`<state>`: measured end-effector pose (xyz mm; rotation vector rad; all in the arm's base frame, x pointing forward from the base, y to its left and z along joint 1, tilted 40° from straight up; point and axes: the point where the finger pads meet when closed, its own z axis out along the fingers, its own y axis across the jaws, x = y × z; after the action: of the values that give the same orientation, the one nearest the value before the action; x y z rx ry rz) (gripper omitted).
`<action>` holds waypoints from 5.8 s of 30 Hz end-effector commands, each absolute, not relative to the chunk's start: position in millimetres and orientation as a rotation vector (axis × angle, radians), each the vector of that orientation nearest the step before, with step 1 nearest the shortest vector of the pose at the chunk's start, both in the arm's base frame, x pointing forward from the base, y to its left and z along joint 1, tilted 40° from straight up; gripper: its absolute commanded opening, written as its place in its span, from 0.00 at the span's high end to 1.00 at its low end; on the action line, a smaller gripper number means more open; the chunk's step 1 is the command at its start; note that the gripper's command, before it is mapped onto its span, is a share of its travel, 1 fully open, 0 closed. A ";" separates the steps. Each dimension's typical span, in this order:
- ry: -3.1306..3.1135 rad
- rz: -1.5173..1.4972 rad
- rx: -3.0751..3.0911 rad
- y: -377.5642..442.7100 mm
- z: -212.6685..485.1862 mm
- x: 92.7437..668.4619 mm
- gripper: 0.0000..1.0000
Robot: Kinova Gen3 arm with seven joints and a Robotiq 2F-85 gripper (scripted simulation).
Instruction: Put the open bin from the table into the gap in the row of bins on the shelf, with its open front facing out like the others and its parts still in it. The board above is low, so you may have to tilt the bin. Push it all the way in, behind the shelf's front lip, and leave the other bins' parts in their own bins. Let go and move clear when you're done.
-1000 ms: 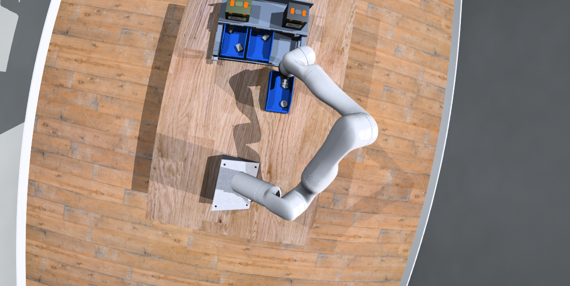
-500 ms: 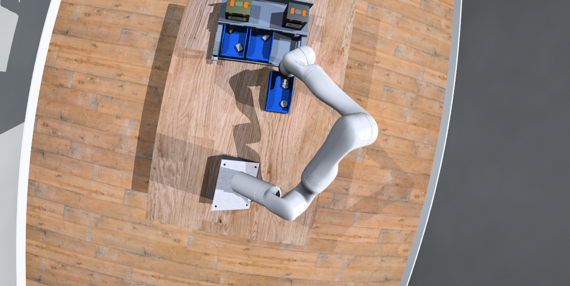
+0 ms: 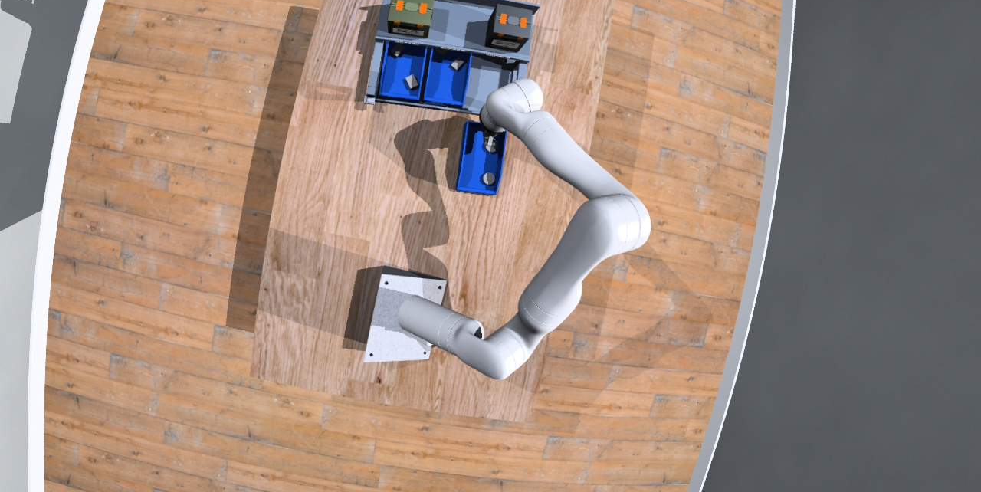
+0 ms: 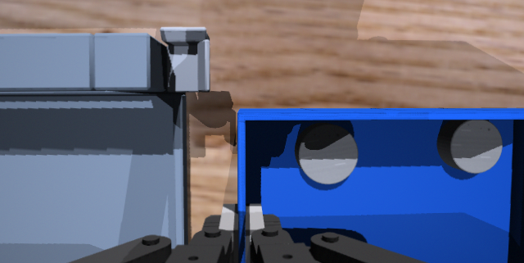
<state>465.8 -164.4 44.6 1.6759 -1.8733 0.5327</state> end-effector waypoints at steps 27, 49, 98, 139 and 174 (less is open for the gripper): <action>-1.874 0.534 1.678 -151.5 59.8 469.2 0.90; -1.874 0.534 1.678 -146.8 65.1 470.6 0.90; -1.874 0.534 1.678 -149.4 62.0 470.0 0.90; -1.874 0.534 1.678 -153.0 60.0 489.1 0.90; -1.874 0.534 1.678 -156.1 58.3 508.2 0.90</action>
<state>507.1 -157.5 57.3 1.6749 -1.8730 0.5318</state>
